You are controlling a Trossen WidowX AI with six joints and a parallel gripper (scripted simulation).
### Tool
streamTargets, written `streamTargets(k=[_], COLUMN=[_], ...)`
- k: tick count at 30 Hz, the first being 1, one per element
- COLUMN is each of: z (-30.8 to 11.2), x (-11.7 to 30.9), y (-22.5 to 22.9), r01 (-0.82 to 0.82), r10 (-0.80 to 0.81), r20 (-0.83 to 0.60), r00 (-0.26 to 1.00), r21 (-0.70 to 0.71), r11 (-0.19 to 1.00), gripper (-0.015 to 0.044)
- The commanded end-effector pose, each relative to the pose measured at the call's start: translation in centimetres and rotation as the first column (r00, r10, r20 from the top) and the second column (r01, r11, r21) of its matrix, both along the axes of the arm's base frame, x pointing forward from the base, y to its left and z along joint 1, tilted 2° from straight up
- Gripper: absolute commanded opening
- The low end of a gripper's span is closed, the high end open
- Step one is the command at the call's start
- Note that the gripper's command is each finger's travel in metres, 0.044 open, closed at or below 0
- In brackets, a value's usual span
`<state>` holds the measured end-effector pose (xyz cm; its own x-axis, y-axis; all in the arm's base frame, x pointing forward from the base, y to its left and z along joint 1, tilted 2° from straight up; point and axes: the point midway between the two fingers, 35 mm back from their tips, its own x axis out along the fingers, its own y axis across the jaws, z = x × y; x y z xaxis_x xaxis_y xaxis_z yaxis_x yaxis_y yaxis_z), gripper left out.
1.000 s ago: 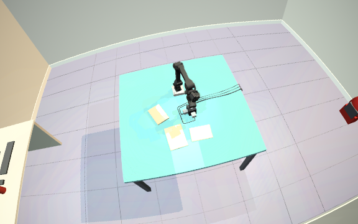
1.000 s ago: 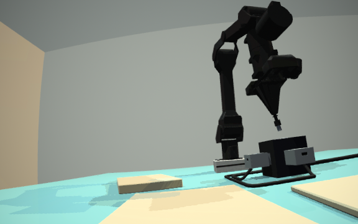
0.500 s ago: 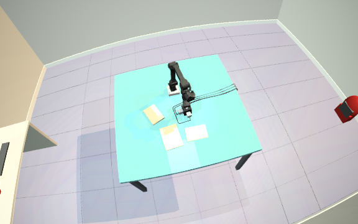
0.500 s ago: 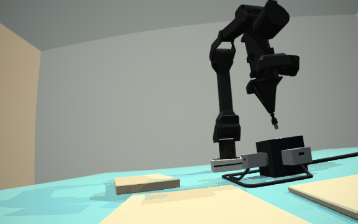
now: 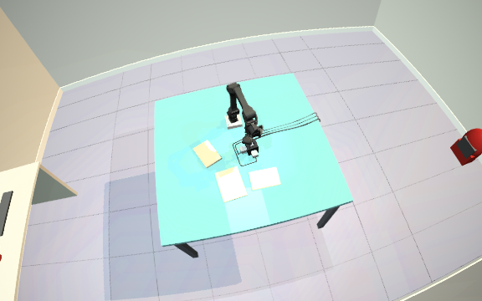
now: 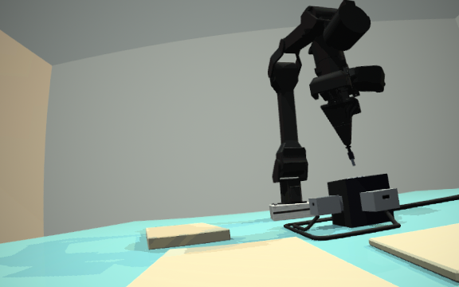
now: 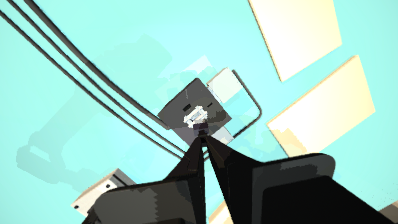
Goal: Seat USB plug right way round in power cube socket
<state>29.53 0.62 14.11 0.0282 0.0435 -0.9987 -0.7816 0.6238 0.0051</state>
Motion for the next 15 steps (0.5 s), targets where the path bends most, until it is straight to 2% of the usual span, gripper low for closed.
streamTargets(k=[1, 15], z=[-0.02, -0.02], x=[0.02, 0.02], y=[0.0, 0.0], r01=[0.101, 0.451], r10=[-0.101, -0.451], r20=[-0.004, -0.022], r00=[0.995, 0.892], r21=[0.002, 0.008], r11=[0.995, 0.893], gripper=[0.0, 0.0])
